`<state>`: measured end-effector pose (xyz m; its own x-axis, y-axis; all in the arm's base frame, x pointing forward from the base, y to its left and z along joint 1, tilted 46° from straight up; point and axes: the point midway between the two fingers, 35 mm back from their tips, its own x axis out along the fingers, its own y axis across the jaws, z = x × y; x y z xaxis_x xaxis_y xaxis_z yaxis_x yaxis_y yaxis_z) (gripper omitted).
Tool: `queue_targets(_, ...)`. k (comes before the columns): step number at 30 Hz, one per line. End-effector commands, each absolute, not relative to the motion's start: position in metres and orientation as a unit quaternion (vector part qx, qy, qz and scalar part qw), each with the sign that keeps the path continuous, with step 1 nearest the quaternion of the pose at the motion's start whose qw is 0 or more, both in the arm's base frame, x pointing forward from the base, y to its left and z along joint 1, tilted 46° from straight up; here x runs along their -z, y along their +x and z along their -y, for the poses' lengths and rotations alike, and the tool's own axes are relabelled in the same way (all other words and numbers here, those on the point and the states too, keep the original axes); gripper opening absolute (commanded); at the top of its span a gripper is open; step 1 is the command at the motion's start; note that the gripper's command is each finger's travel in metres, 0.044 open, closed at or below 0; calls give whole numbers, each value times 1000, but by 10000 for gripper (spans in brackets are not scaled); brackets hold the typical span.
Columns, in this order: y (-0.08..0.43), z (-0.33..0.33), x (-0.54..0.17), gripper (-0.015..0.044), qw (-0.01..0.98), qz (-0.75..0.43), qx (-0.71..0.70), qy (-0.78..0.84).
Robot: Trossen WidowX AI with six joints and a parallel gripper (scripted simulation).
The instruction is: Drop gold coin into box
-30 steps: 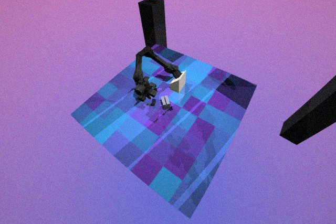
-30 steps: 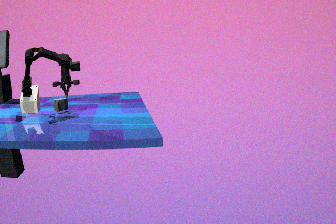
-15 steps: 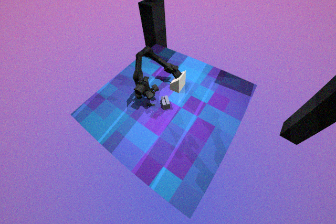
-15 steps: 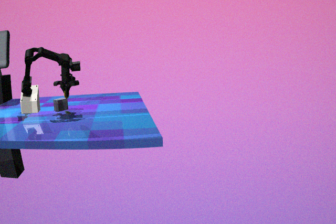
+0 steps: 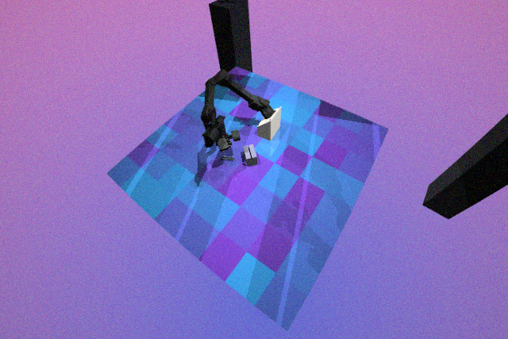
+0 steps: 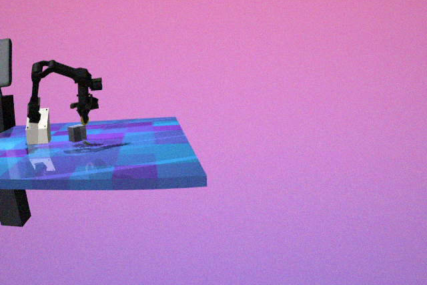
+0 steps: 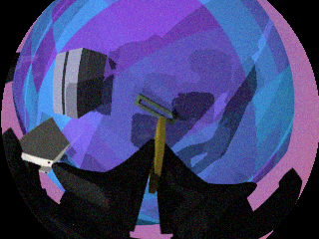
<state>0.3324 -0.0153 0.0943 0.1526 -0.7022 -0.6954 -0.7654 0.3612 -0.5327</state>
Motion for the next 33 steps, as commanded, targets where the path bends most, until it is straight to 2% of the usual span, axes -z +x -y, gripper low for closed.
queue_targets(1, 330, 10, -89, 0, 510, -650, -30, -563)
queue_targets(33, 289, -37, -34, 0, 512, -651, -37, -560)
